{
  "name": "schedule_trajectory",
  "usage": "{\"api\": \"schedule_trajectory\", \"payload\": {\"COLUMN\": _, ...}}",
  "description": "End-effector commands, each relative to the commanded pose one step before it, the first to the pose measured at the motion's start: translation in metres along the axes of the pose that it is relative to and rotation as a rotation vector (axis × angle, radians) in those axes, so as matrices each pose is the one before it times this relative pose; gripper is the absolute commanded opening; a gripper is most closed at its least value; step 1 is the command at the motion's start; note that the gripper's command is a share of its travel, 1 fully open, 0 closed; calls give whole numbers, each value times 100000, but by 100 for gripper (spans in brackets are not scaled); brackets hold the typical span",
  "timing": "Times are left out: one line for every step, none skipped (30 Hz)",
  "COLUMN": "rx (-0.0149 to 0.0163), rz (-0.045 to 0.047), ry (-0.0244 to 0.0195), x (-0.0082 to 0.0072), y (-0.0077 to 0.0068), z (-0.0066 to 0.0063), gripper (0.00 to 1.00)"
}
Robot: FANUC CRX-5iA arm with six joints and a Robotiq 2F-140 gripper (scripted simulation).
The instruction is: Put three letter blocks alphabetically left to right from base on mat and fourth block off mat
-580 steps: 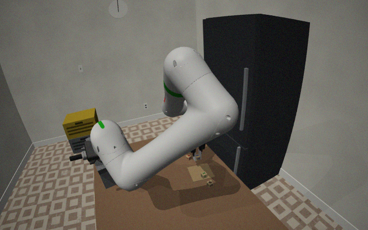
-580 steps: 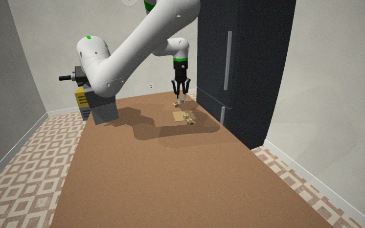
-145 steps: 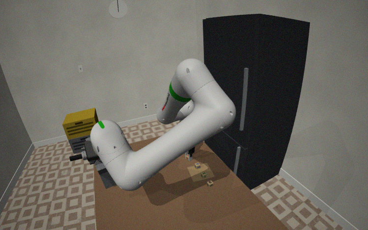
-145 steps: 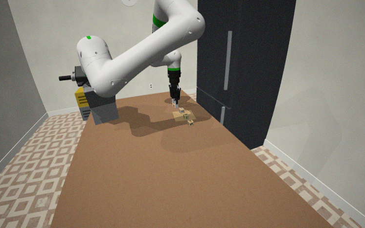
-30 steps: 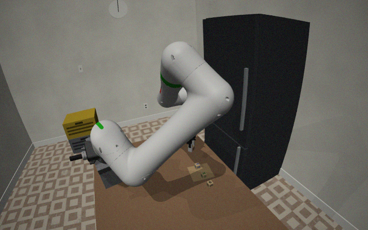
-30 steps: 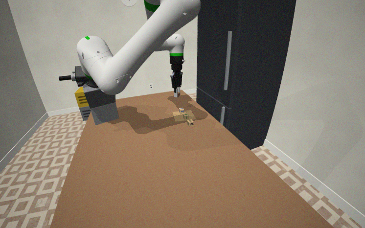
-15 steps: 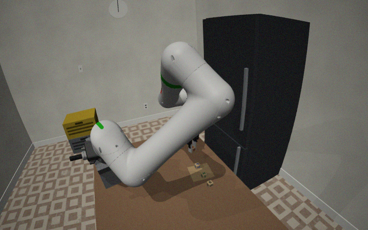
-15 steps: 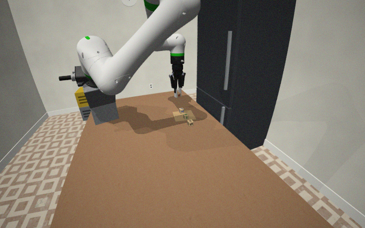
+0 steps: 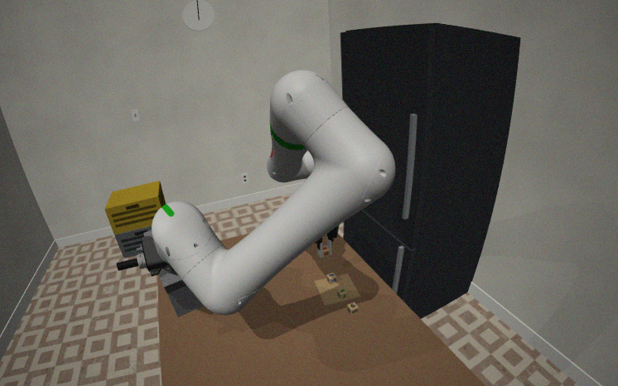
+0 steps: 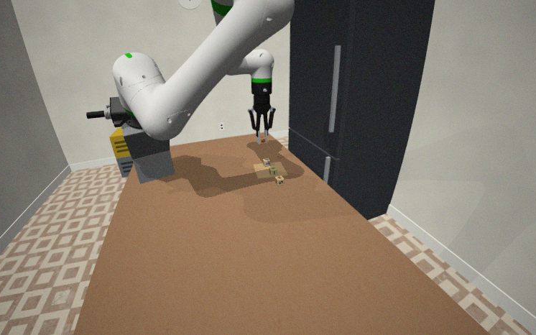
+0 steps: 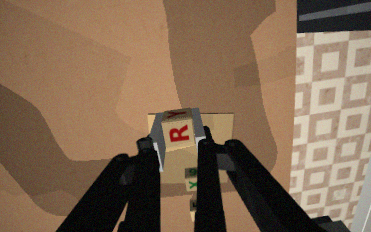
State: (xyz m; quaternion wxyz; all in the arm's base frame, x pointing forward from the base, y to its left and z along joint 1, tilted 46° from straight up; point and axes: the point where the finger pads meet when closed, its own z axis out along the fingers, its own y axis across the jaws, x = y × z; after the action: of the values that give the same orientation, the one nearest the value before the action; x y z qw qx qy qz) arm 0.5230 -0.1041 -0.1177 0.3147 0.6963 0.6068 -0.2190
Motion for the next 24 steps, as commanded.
{"api": "schedule_trajectory", "payload": {"rx": -1080, "rz": 13920, "ry": -188, "x": -402, "y": 62, "z": -34, "gripper": 16}}
{"api": "schedule_trajectory", "payload": {"rx": 0, "rz": 2361, "ry": 2, "x": -73, "y": 20, "z": -3, "gripper": 16}}
{"api": "schedule_trajectory", "payload": {"rx": 0, "rz": 2582, "ry": 2, "x": -79, "y": 23, "z": -3, "gripper": 16}}
{"api": "schedule_trajectory", "payload": {"rx": 0, "rz": 2533, "ry": 2, "x": -77, "y": 25, "z": -3, "gripper": 16}}
{"api": "schedule_trajectory", "payload": {"rx": 0, "rz": 2555, "ry": 2, "x": -77, "y": 27, "z": -3, "gripper": 16}}
{"api": "schedule_trajectory", "payload": {"rx": 0, "rz": 2539, "ry": 1, "x": -76, "y": 28, "z": -3, "gripper": 16}}
{"api": "schedule_trajectory", "payload": {"rx": 0, "rz": 2616, "ry": 1, "x": -78, "y": 31, "z": -3, "gripper": 16}}
{"api": "schedule_trajectory", "payload": {"rx": 0, "rz": 2609, "ry": 1, "x": -77, "y": 33, "z": -3, "gripper": 16}}
{"api": "schedule_trajectory", "payload": {"rx": 0, "rz": 2543, "ry": 1, "x": -74, "y": 34, "z": -3, "gripper": 16}}
{"api": "schedule_trajectory", "payload": {"rx": 0, "rz": 2503, "ry": 1, "x": -72, "y": 35, "z": -3, "gripper": 16}}
{"api": "schedule_trajectory", "payload": {"rx": 0, "rz": 2643, "ry": 1, "x": -75, "y": 39, "z": -3, "gripper": 16}}
{"api": "schedule_trajectory", "payload": {"rx": 0, "rz": 2483, "ry": 1, "x": -70, "y": 38, "z": -3, "gripper": 16}}
{"api": "schedule_trajectory", "payload": {"rx": 0, "rz": 2559, "ry": 1, "x": -71, "y": 41, "z": -3, "gripper": 16}}
{"api": "schedule_trajectory", "payload": {"rx": 0, "rz": 0, "ry": 0, "x": 0, "y": 0, "z": 0, "gripper": 16}}
{"api": "schedule_trajectory", "payload": {"rx": 0, "rz": 0, "ry": 0, "x": 0, "y": 0, "z": 0, "gripper": 16}}
{"api": "schedule_trajectory", "payload": {"rx": 0, "rz": 7576, "ry": 2, "x": -207, "y": 126, "z": -8, "gripper": 16}}
{"api": "schedule_trajectory", "payload": {"rx": 0, "rz": 2054, "ry": 0, "x": -53, "y": 38, "z": -2, "gripper": 16}}
{"api": "schedule_trajectory", "payload": {"rx": 0, "rz": 2116, "ry": 0, "x": -54, "y": 40, "z": -2, "gripper": 16}}
{"api": "schedule_trajectory", "payload": {"rx": 0, "rz": 2480, "ry": 0, "x": -63, "y": 48, "z": -2, "gripper": 16}}
{"api": "schedule_trajectory", "payload": {"rx": 0, "rz": 2539, "ry": 0, "x": -63, "y": 51, "z": -2, "gripper": 16}}
{"api": "schedule_trajectory", "payload": {"rx": 0, "rz": 2539, "ry": 0, "x": -62, "y": 53, "z": -2, "gripper": 16}}
{"api": "schedule_trajectory", "payload": {"rx": 0, "rz": 2565, "ry": 0, "x": -61, "y": 55, "z": -2, "gripper": 16}}
{"api": "schedule_trajectory", "payload": {"rx": 0, "rz": 2618, "ry": 0, "x": -61, "y": 57, "z": -2, "gripper": 16}}
{"api": "schedule_trajectory", "payload": {"rx": -1, "rz": 2520, "ry": 0, "x": -58, "y": 56, "z": -2, "gripper": 16}}
